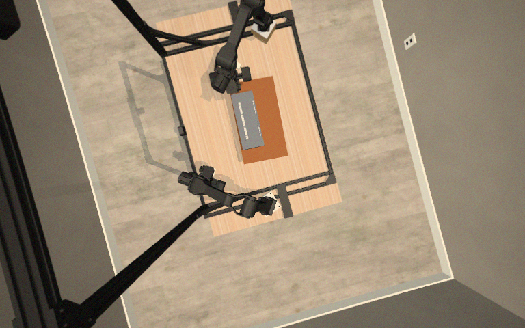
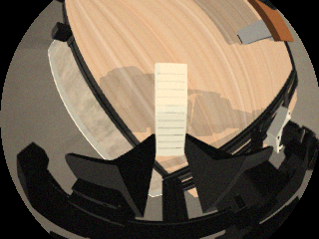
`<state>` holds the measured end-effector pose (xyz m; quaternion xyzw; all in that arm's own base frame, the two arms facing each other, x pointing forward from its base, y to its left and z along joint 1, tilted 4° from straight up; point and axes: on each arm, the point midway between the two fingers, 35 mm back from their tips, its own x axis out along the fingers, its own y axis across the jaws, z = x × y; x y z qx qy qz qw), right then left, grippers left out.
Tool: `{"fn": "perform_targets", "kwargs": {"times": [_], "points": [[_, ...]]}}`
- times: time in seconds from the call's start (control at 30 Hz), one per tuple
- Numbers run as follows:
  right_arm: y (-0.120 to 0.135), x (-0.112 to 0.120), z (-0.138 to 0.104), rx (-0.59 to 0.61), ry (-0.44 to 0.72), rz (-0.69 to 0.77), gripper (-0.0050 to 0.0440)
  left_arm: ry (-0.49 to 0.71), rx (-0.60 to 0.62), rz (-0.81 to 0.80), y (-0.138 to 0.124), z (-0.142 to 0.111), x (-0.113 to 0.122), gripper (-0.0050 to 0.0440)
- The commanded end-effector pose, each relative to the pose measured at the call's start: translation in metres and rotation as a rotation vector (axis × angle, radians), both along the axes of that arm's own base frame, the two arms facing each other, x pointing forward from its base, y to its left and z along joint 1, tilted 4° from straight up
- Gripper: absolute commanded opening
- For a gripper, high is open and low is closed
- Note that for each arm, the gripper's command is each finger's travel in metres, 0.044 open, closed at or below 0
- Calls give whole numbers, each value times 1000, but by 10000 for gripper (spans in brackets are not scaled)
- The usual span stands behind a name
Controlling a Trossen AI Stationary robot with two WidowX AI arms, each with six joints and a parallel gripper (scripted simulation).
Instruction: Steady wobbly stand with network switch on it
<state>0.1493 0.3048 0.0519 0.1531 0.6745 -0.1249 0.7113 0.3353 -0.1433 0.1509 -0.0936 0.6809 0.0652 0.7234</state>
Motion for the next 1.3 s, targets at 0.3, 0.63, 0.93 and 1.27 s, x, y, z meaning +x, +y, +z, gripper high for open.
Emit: {"fn": "perform_targets", "kwargs": {"times": [0.3,0.63,0.93,1.27], "points": [[0,0,1,-34,-18,570,0,0,0,0,0,0,0,0],[0,0,1,-57,-29,1037,0,0,0,0,0,0,0,0],[0,0,1,-57,-29,1037,0,0,0,0,0,0,0,0],[0,0,1,-76,-38,1313,0,0,0,0,0,0,0,0]]}}
